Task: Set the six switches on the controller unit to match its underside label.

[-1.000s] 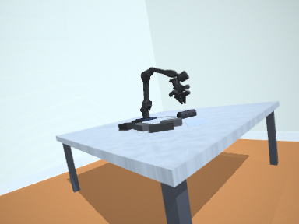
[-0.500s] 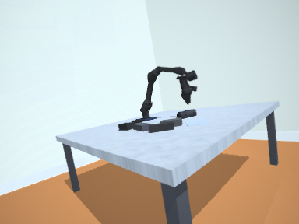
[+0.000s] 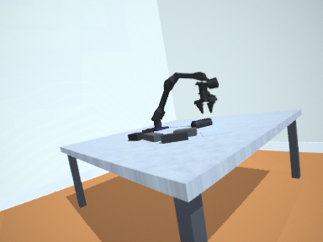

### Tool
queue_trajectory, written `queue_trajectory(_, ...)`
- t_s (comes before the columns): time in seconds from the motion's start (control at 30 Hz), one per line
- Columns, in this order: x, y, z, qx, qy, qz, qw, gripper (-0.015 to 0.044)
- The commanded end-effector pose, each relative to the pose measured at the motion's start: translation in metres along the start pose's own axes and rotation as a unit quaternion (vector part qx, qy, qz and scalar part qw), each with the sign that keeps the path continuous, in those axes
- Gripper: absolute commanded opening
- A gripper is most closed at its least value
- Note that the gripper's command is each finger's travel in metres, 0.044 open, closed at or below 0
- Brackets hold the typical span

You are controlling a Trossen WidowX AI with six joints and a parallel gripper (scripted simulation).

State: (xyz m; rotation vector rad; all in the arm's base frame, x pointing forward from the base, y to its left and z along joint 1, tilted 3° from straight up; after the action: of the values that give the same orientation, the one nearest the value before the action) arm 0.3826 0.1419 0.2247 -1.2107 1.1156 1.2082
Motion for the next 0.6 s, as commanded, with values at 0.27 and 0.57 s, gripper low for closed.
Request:
queue_trajectory(0.27,0.015,-0.002,0.001,-0.009,-0.002,0.004,1.000,0.0440)
queue_trajectory(0.57,0.029,-0.002,0.001,-0.008,-0.002,0.004,1.000,0.0440)
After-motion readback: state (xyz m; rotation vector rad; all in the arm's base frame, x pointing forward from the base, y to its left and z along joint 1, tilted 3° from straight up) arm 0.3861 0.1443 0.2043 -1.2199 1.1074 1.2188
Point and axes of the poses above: the point midway between the two fingers, 35 mm back from their tips, its own x axis out along the fingers, its own y axis across the jaws, z = x × y, the point moved 10 cm from there along -x, back along the fingers, and after that the axes turned 14 degrees about -x, right-handed, at the moved point
